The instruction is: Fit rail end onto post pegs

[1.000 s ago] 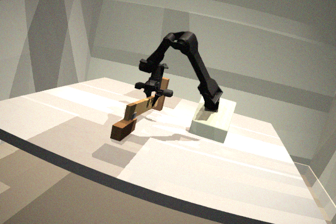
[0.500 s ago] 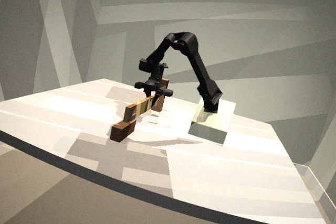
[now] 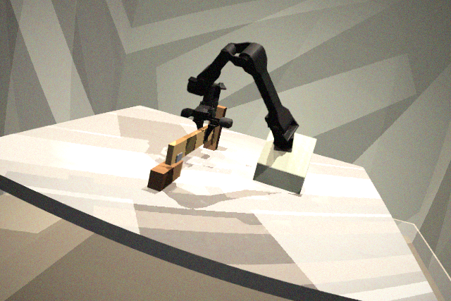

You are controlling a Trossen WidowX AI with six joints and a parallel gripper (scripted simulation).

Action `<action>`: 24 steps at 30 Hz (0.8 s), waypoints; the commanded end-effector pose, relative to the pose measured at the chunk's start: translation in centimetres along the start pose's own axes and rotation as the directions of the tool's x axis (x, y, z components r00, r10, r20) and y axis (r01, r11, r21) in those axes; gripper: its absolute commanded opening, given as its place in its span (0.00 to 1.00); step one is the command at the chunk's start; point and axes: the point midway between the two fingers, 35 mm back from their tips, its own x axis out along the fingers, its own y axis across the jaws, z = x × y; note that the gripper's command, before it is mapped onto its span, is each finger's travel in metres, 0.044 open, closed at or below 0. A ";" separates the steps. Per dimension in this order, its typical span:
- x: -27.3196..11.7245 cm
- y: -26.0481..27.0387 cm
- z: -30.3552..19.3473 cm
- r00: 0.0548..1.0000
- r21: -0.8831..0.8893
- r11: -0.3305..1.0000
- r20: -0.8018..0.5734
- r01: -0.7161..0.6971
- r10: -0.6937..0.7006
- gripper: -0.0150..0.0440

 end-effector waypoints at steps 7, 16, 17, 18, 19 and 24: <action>-0.6 -0.3 -0.1 1.000 -0.002 1.000 -0.001 0.016 -0.016 0.25; -0.1 -0.2 -0.1 1.000 -0.002 1.000 -0.001 0.016 -0.016 0.25; -0.1 -0.2 -0.1 1.000 -0.002 1.000 -0.001 0.016 -0.016 0.25; -0.1 -0.2 -0.1 1.000 -0.002 1.000 -0.001 0.016 -0.016 0.25; -0.1 -0.2 -0.1 1.000 -0.002 1.000 -0.001 0.016 -0.016 0.25; -0.2 -0.1 -0.1 1.000 -0.002 1.000 -0.001 0.016 -0.016 0.25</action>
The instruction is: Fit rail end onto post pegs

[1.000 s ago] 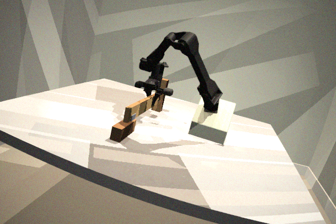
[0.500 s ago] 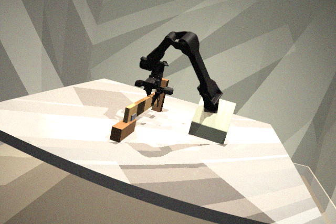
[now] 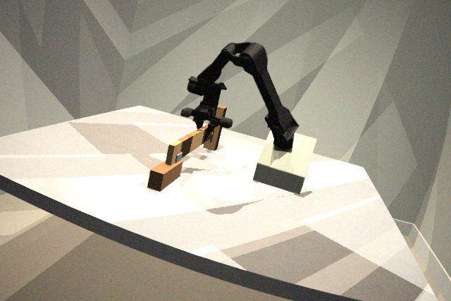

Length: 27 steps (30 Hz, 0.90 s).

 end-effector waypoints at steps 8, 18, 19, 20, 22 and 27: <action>-0.4 0.0 0.0 1.000 0.004 1.000 -0.003 0.003 -0.003 0.25; -0.2 0.1 0.0 1.000 0.004 1.000 -0.003 0.003 -0.003 0.25; -0.2 0.1 0.0 1.000 0.004 1.000 -0.003 0.003 -0.003 0.25; -0.2 0.1 0.0 1.000 0.004 1.000 -0.003 0.003 -0.003 0.25; -0.2 0.1 0.0 1.000 0.004 1.000 -0.003 0.003 -0.003 0.25; -0.2 0.1 -0.1 1.000 0.004 1.000 -0.003 0.003 -0.003 0.25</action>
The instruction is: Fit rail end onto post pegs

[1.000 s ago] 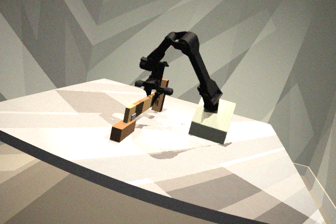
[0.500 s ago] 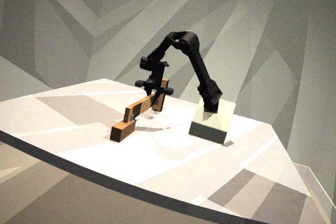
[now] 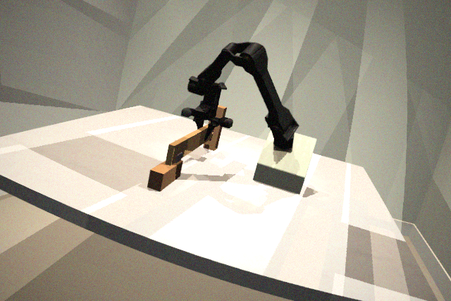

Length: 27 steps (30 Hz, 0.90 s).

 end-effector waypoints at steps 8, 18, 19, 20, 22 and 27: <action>0.0 0.0 -0.3 1.000 0.001 1.000 -0.002 0.005 -0.005 0.25; -0.1 0.0 -0.6 1.000 0.001 1.000 -0.002 0.005 -0.005 0.25; -0.1 0.0 -0.6 1.000 0.001 1.000 -0.002 0.005 -0.005 0.25; -0.2 0.0 -0.7 1.000 0.001 1.000 -0.002 0.005 -0.005 0.25; -0.2 0.0 -0.7 1.000 0.001 1.000 -0.002 0.005 -0.005 0.25; -0.3 0.0 -0.9 1.000 0.001 1.000 -0.002 0.005 -0.005 0.25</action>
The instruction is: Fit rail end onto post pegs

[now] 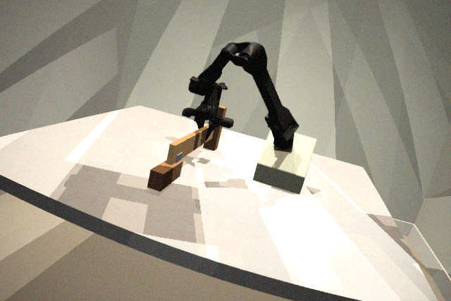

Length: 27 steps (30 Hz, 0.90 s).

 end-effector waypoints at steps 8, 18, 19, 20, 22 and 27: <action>-0.4 -0.2 -0.5 1.000 -0.001 1.000 -0.003 0.007 -0.007 0.25; -0.3 -0.3 -0.8 1.000 -0.001 1.000 -0.004 0.007 -0.007 0.25; -0.3 -0.3 -0.8 1.000 -0.001 1.000 -0.004 0.007 -0.007 0.25; -0.3 -0.3 -0.9 1.000 -0.001 1.000 -0.004 0.007 -0.007 0.25; -0.3 -0.3 -0.9 1.000 -0.001 1.000 -0.004 0.007 -0.007 0.25; -0.3 -0.3 -1.0 1.000 -0.001 1.000 -0.004 0.007 -0.007 0.25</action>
